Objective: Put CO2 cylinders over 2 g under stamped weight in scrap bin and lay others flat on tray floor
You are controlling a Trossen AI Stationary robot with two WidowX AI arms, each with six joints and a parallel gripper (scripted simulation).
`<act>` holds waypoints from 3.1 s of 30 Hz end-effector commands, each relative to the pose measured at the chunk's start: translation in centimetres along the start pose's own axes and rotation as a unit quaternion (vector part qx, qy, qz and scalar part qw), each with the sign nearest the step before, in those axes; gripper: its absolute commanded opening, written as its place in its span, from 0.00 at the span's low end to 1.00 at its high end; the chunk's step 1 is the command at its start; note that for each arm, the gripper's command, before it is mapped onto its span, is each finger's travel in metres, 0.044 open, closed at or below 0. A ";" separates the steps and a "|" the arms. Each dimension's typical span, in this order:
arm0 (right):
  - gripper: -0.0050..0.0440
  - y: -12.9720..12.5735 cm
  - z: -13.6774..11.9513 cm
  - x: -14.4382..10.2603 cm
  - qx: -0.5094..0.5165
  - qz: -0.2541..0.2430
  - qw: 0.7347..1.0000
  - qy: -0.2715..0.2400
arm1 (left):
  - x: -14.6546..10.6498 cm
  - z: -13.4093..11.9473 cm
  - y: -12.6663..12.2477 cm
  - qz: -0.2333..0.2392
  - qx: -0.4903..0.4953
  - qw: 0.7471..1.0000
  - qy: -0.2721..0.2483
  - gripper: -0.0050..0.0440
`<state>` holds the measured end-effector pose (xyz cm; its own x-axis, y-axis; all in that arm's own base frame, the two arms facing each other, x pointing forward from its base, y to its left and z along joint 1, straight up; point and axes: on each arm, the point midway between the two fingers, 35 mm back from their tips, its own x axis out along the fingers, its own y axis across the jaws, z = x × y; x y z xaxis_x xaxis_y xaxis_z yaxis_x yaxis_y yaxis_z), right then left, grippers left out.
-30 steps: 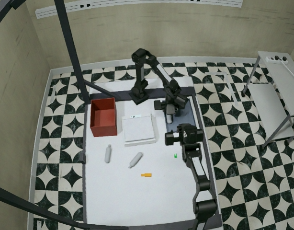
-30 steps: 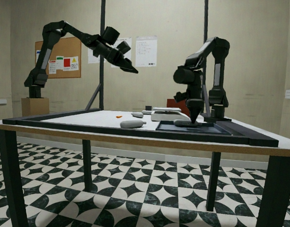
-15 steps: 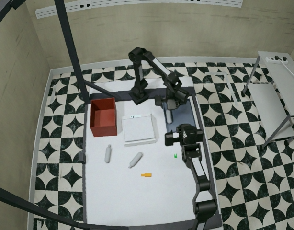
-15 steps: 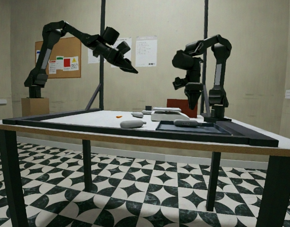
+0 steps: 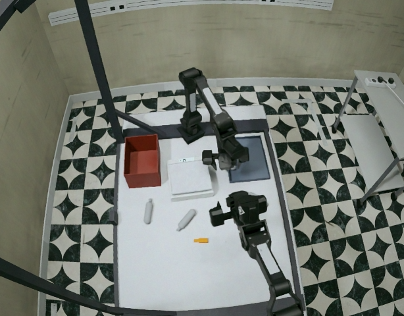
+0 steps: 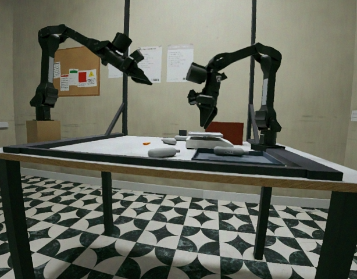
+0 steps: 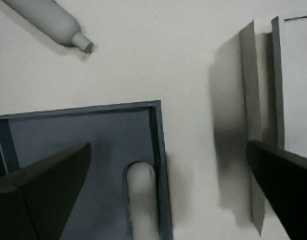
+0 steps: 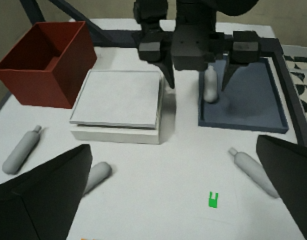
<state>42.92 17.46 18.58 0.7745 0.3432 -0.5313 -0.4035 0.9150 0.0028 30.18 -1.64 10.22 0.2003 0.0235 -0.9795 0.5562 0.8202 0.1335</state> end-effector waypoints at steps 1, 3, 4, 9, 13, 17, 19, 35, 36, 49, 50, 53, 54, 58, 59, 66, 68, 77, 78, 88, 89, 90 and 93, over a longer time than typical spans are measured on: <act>1.00 3.3 -1.0 -5.4 -0.020 0.030 0.999 -0.014 | -0.4 6.1 -2.6 0.008 -0.010 0.999 -0.046 1.00; 1.00 4.7 -2.3 -7.3 -0.030 0.046 0.998 -0.014 | -0.4 8.9 -4.9 -0.001 -0.013 0.998 -0.066 1.00; 1.00 4.7 -2.3 -7.3 -0.030 0.046 0.998 -0.014 | -0.4 8.9 -4.9 -0.001 -0.013 0.998 -0.066 1.00; 1.00 6.5 -4.9 -10.1 -0.046 0.072 0.996 -0.012 | -0.1 13.4 -10.0 -0.027 -0.014 0.995 -0.095 1.00; 1.00 7.4 -6.5 -11.5 -0.056 0.088 0.995 -0.012 | 0.3 16.0 -14.0 -0.051 -0.012 0.993 -0.109 1.00; 1.00 7.7 -7.1 -12.0 -0.059 0.093 0.994 -0.012 | 0.6 17.2 -16.5 -0.065 -0.010 0.991 -0.115 1.00; 1.00 7.7 -7.3 -11.9 -0.059 0.093 0.994 -0.007 | 0.9 17.5 -17.1 -0.068 -0.009 0.991 -0.114 1.00; 1.00 7.7 -6.8 -11.8 -0.058 0.092 0.994 -0.011 | 1.0 17.6 -17.2 -0.067 -0.008 0.991 -0.112 0.90; 1.00 7.7 -6.8 -11.8 -0.058 0.092 0.994 -0.011 | 1.0 17.6 -17.2 -0.067 -0.002 0.992 -0.111 0.85; 1.00 7.7 -6.8 -11.8 -0.058 0.092 0.994 -0.011 | 2.2 20.5 -17.9 -0.064 0.134 0.988 -0.046 0.62; 1.00 7.7 -6.8 -11.8 -0.058 0.092 0.994 -0.011 | 2.4 20.8 -17.9 -0.064 0.150 0.986 -0.038 0.62; 1.00 7.7 -6.8 -11.8 -0.058 0.092 0.994 -0.011 | 3.0 21.3 -18.1 -0.067 0.193 0.979 -0.017 0.62; 1.00 7.7 -6.8 -11.8 -0.058 0.092 0.994 -0.011 | 3.4 21.4 -18.2 -0.069 0.209 0.975 -0.008 0.62; 1.00 7.7 -6.8 -11.8 -0.058 0.092 0.994 -0.011 | 3.7 21.8 -18.2 -0.072 0.237 0.969 0.004 0.62; 1.00 7.7 -6.8 -11.8 -0.058 0.092 0.994 -0.011 | 3.8 21.9 -18.3 -0.073 0.247 0.966 0.009 0.62; 1.00 7.7 -6.8 -11.8 -0.058 0.092 0.994 -0.011 | 4.5 22.1 -18.5 -0.082 0.296 0.951 0.033 0.62; 1.00 7.7 -6.8 -11.8 -0.058 0.092 0.994 -0.011 | 4.6 22.1 -18.5 -0.083 0.300 0.950 0.035 0.62; 1.00 7.7 -6.8 -11.8 -0.058 0.092 0.994 -0.011 | 4.9 21.8 -18.6 -0.083 0.299 0.950 0.036 0.62; 1.00 7.7 -6.8 -11.8 -0.058 0.092 0.994 -0.011 | 5.1 21.7 -18.6 -0.084 0.299 0.950 0.037 0.62; 1.00 7.7 -6.8 -11.8 -0.058 0.092 0.994 -0.011 | 7.4 21.3 -18.9 -0.086 0.299 0.949 0.046 0.62; 1.00 7.7 -6.8 -11.8 -0.058 0.092 0.994 -0.011 | 7.4 21.3 -18.9 -0.086 0.299 0.949 0.046 0.62; 1.00 7.7 -6.8 -11.8 -0.058 0.092 0.994 -0.011 | 7.4 21.3 -18.9 -0.086 0.299 0.949 0.046 0.62; 1.00 7.7 -6.8 -11.8 -0.058 0.092 0.994 -0.011 | 7.6 21.3 -18.9 -0.085 0.299 0.949 0.044 0.62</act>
<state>27.30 18.96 18.31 0.6818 0.5044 -0.5299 -0.5938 0.8046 0.0018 38.24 -28.96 3.03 -0.0019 0.0027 -1.0000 0.9365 0.3506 -0.0008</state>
